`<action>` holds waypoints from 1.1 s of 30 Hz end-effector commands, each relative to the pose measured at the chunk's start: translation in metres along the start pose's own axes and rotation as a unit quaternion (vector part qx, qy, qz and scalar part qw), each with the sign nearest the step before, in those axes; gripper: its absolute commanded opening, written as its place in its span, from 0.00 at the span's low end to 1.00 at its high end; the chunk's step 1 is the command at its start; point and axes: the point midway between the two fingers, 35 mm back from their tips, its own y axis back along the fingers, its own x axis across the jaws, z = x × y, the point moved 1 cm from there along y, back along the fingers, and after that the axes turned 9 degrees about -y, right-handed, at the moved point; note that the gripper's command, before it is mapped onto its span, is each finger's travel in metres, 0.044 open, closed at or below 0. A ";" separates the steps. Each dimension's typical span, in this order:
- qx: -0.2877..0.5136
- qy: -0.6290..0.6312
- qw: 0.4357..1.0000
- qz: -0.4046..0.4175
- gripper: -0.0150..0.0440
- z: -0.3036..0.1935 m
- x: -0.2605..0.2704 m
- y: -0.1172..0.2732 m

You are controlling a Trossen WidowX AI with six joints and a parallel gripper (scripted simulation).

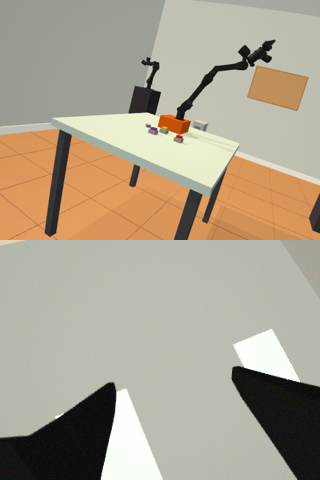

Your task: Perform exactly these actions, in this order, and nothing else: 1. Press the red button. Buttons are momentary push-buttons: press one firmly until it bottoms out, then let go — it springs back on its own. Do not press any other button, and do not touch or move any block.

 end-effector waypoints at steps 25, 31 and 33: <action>-0.070 -0.538 0.621 0.565 0.93 0.129 0.272 0.257; 0.054 -0.580 0.450 0.677 0.93 0.123 0.303 0.351; 0.106 -0.583 0.388 0.706 0.93 0.119 0.310 0.384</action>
